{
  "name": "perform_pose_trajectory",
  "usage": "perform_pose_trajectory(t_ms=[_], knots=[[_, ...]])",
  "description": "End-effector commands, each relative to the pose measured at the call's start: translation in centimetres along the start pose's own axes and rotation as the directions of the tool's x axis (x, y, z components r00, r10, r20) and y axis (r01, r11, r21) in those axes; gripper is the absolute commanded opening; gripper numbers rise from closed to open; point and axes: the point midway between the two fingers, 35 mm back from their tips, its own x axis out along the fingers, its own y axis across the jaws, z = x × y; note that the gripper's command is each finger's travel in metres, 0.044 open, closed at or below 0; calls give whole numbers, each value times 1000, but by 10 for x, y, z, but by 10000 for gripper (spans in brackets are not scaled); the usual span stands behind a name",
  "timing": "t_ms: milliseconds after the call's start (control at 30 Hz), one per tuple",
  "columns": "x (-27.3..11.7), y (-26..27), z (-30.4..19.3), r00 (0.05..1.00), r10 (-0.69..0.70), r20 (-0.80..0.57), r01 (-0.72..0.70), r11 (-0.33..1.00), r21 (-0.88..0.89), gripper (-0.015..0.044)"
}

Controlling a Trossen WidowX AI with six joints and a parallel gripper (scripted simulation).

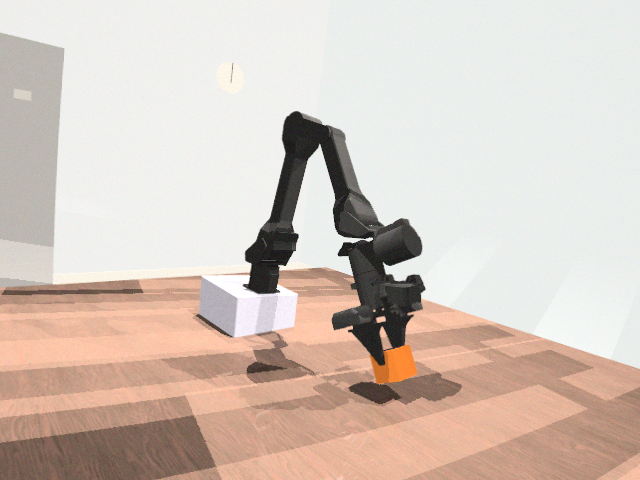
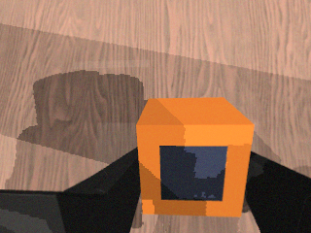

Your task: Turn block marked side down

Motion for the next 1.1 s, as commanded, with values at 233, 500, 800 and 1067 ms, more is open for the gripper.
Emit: perform_pose_trajectory(t_ms=[233,500,800,1067], knots=[[20,-1,2,992,-7,128,7,1000,0,0],[32,-1,-1,972,-8,236,9,1000,-1,0],[36,-1,-6,936,-8,353,9,1000,0,0],[31,-1,-12,892,-7,452,7,1000,2,0]])
